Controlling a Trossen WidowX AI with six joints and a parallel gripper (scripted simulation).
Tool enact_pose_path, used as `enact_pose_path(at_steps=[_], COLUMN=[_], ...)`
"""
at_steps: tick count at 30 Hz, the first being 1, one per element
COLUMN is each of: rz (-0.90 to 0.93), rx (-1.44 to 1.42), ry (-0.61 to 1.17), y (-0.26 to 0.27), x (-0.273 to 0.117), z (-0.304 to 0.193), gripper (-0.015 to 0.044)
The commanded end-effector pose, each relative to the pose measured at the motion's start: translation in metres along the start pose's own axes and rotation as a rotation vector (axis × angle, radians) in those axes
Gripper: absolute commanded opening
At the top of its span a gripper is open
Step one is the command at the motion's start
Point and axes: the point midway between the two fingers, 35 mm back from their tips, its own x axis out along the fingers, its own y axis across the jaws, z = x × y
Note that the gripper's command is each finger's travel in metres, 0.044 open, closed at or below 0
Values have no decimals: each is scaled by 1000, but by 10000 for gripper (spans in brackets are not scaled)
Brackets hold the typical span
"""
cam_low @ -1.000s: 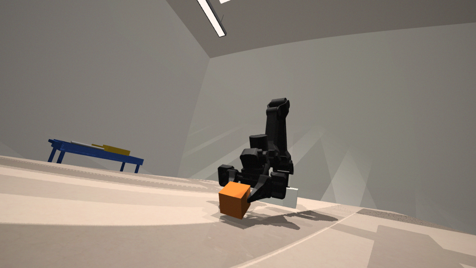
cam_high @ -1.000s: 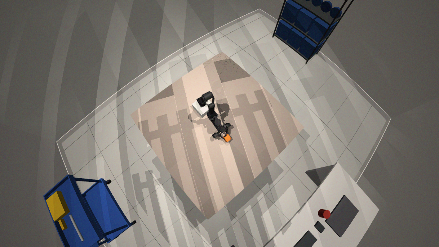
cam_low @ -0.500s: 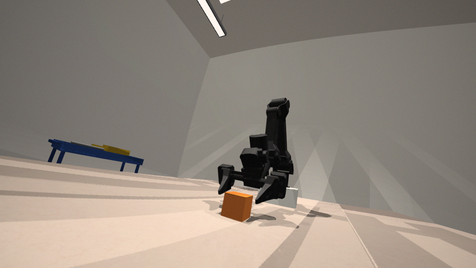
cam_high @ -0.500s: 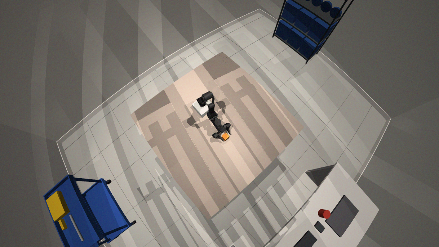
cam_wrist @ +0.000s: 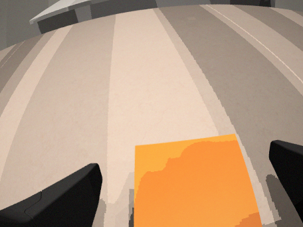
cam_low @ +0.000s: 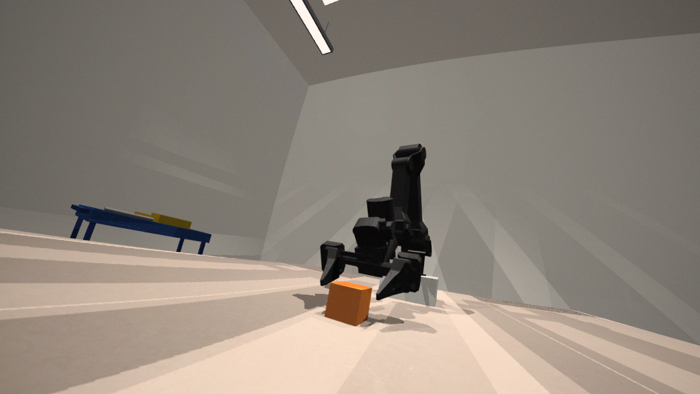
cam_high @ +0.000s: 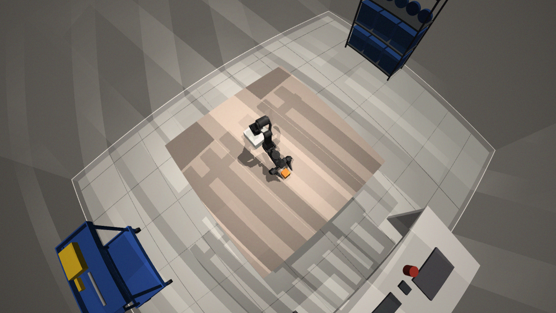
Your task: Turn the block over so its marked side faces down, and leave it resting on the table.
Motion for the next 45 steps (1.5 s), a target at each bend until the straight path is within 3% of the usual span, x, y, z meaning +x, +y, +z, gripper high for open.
enact_pose_path(at_steps=[1,12,19,25,31,45], rz=[5,5,2,-2,6,6], rx=[4,4,8,-3,1,1], ry=[-2,4,242,403,528,530], y=[1,1,-3,-3,0,0], x=[0,1,3,-27,-50,-51], z=[0,1,19,56,53,53], gripper=[440,440,440,440,440,440])
